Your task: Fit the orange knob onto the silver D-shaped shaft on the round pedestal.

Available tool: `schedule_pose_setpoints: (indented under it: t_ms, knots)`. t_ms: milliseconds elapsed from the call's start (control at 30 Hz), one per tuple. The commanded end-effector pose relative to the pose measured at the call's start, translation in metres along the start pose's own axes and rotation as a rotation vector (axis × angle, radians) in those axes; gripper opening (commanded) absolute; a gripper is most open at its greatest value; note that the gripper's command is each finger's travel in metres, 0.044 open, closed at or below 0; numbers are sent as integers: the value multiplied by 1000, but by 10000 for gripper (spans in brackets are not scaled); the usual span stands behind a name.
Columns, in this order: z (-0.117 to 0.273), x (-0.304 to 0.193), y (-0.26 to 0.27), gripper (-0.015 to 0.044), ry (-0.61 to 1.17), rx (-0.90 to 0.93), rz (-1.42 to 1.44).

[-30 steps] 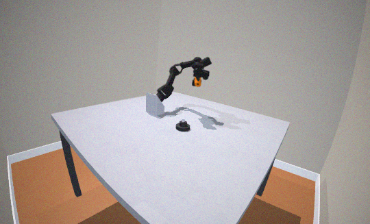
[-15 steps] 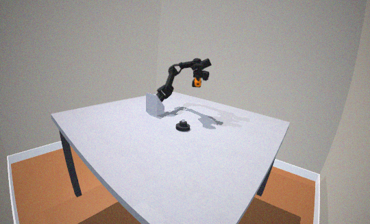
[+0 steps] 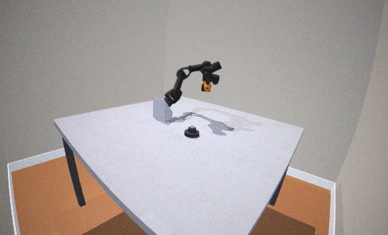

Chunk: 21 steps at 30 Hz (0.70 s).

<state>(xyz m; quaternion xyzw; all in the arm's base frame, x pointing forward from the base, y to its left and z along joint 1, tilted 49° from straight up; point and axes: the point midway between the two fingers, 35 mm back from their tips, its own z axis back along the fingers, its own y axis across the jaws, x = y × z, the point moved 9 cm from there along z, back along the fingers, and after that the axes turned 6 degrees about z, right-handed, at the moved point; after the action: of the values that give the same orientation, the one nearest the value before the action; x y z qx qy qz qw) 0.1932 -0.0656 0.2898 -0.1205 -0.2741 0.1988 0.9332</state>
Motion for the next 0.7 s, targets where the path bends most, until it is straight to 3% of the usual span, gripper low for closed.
schedule_pose_setpoints:
  t_ms: [0,333,667]
  knots:
    - [0,0,0,0,0,-2,3]
    - [-3,0,3,0,0,6,-2]
    - [-21,-1,-3,0,-21,233,-2]
